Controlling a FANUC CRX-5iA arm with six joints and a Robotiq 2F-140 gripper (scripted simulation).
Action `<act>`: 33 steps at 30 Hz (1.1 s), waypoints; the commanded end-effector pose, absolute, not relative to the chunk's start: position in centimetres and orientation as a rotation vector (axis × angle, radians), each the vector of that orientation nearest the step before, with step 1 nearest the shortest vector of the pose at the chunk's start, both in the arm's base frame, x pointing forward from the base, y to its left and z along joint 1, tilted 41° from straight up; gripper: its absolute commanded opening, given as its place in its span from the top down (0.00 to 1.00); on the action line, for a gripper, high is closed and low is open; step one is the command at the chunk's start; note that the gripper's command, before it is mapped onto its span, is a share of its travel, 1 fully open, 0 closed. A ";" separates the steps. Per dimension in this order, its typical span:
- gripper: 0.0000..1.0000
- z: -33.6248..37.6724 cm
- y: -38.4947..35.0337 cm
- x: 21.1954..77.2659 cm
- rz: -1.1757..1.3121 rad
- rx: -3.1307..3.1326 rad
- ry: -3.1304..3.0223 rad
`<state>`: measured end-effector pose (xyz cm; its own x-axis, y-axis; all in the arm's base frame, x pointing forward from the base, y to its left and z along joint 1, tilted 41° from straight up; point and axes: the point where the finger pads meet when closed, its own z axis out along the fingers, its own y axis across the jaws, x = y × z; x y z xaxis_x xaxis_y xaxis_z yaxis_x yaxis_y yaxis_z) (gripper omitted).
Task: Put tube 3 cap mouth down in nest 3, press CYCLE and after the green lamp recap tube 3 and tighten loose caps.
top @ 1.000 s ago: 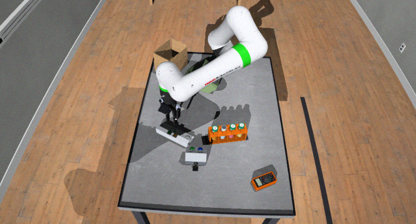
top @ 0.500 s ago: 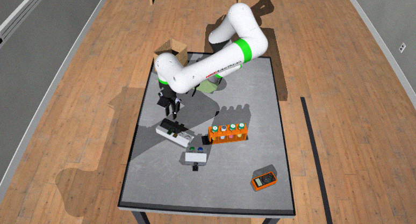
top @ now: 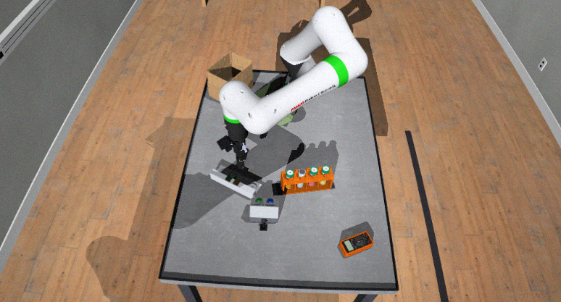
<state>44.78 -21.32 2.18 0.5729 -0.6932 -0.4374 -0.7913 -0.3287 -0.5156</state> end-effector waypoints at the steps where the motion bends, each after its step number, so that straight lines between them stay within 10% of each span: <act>1: 0.90 3.3 -19.8 46.4 0.311 -1.945 1.478; 33: 0.90 9.1 -9.4 55.9 0.436 -1.734 1.756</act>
<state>55.77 -9.58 9.41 0.0589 -0.7714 -0.6337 -0.9784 0.0813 -0.1898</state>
